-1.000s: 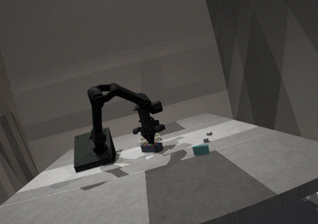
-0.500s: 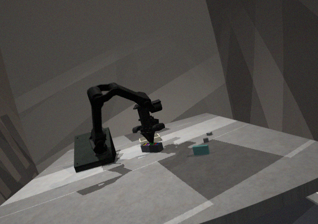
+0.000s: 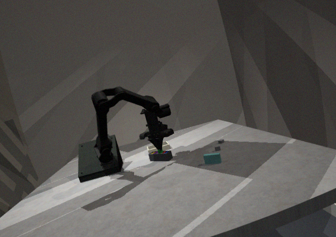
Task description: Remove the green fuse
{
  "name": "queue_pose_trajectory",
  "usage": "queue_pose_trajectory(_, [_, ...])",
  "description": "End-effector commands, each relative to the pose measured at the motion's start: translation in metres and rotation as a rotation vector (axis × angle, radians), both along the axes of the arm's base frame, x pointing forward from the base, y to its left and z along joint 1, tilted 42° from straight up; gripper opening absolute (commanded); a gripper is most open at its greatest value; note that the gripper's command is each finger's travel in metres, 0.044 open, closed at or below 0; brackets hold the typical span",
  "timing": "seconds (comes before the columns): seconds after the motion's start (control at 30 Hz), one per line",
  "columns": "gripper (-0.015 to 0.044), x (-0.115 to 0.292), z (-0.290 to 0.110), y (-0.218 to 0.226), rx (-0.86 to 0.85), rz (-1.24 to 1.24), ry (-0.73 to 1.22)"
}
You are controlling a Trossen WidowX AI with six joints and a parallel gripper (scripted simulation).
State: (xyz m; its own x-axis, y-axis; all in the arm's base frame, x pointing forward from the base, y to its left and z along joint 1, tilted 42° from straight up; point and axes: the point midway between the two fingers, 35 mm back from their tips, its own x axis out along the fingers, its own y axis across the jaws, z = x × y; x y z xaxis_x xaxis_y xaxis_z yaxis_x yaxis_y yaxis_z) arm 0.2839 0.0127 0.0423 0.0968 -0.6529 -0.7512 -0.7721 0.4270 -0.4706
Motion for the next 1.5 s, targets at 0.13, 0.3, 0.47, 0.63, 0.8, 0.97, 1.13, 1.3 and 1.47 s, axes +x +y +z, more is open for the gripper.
queue_pose_trajectory(0.13, [0.0000, 0.000, 0.003, 0.003, 0.005, -0.003, -0.004])
queue_pose_trajectory(0.3, [0.0000, 0.000, 0.005, 0.005, 0.004, -0.003, -0.003])
queue_pose_trajectory(0.47, [0.0000, -0.001, 0.007, 0.007, 0.004, -0.002, -0.003])
queue_pose_trajectory(0.63, [0.0000, -0.001, 0.009, 0.008, 0.004, -0.002, -0.003])
queue_pose_trajectory(0.8, [0.0000, -0.001, 0.011, 0.010, 0.003, -0.002, -0.003])
queue_pose_trajectory(0.97, [0.0000, -0.002, 0.013, 0.011, 0.003, -0.002, -0.002])
queue_pose_trajectory(1.13, [0.0000, -0.002, 0.014, 0.013, 0.003, -0.002, -0.002])
queue_pose_trajectory(1.3, [0.0000, -0.002, 0.017, 0.015, 0.003, -0.001, -0.002])
queue_pose_trajectory(1.47, [0.0000, -0.003, 0.023, 0.020, 0.003, -0.001, -0.002])
